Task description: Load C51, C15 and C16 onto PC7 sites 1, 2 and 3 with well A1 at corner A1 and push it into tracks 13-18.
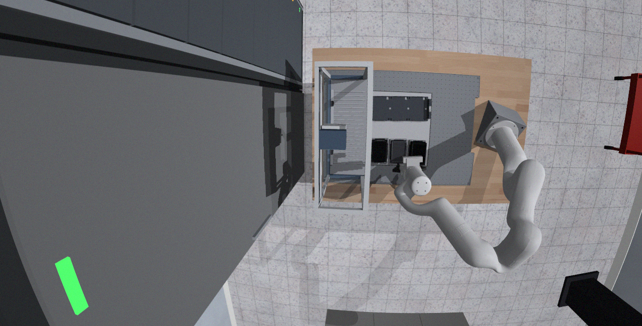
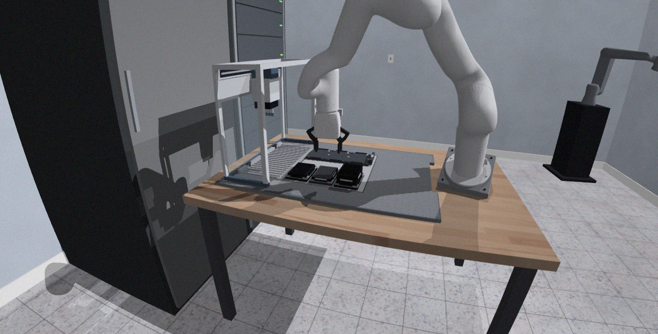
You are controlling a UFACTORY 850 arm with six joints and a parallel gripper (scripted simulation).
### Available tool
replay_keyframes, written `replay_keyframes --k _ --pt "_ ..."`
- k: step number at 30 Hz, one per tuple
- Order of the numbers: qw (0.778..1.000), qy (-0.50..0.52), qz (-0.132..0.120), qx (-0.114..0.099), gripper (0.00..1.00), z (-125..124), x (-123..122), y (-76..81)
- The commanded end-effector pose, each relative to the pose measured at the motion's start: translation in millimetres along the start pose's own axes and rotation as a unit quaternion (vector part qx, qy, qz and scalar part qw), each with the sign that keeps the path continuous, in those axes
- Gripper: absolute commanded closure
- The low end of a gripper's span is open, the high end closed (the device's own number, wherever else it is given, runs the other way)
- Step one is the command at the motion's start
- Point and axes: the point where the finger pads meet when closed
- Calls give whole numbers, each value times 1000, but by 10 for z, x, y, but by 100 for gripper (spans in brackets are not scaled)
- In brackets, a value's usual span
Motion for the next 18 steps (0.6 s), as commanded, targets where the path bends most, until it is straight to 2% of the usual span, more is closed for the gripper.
replay_keyframes --k 1,9,18 --pt "1000 -28 -2 9 0 -73 179 -17" --pt "1000 -28 -2 9 0 -168 511 -54" --pt "1000 -28 -2 9 0 -168 510 -54"
Point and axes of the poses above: the point where the finger pads meet when closed, its own y axis back along the fingers, its own z axis across the jaws, x = y × z, and after that the axes turned 6 degrees about y, right-handed
